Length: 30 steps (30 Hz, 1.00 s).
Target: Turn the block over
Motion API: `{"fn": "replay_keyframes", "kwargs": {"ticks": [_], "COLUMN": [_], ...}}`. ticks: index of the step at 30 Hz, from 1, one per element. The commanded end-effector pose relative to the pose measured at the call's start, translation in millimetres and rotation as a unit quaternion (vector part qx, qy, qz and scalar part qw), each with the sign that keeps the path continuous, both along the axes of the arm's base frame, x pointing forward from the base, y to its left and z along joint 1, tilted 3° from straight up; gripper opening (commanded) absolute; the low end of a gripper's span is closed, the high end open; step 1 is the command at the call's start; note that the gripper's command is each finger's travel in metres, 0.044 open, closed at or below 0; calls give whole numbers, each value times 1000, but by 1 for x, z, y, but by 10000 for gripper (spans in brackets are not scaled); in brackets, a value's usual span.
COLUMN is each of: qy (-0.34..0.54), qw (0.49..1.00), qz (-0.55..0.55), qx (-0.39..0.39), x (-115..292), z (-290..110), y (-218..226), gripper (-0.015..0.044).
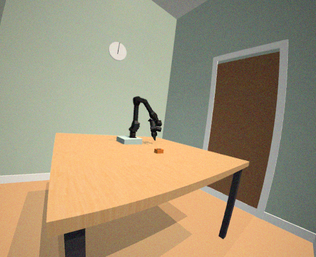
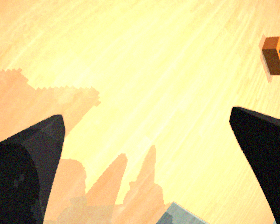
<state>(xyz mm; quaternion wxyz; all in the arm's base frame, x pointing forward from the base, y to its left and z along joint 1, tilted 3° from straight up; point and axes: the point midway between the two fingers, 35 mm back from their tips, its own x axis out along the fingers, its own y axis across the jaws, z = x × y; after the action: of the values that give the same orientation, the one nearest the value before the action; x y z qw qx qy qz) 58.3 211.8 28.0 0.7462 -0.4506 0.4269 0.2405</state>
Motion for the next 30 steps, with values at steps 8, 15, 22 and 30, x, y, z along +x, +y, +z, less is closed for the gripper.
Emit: {"fn": "replay_keyframes", "kwargs": {"ticks": [8, 15, 22, 30], "qy": [108, 161, 196, 206], "qw": [977, 943, 899, 876], "qz": [-184, -288, -380, -419], "qx": [0, 41, 94, 118], "x": [113, 200, 283, 318], "z": [22, 37, 53, 59], "y": [16, -11, -76, -115], "gripper": [440, 440, 440, 440]}}
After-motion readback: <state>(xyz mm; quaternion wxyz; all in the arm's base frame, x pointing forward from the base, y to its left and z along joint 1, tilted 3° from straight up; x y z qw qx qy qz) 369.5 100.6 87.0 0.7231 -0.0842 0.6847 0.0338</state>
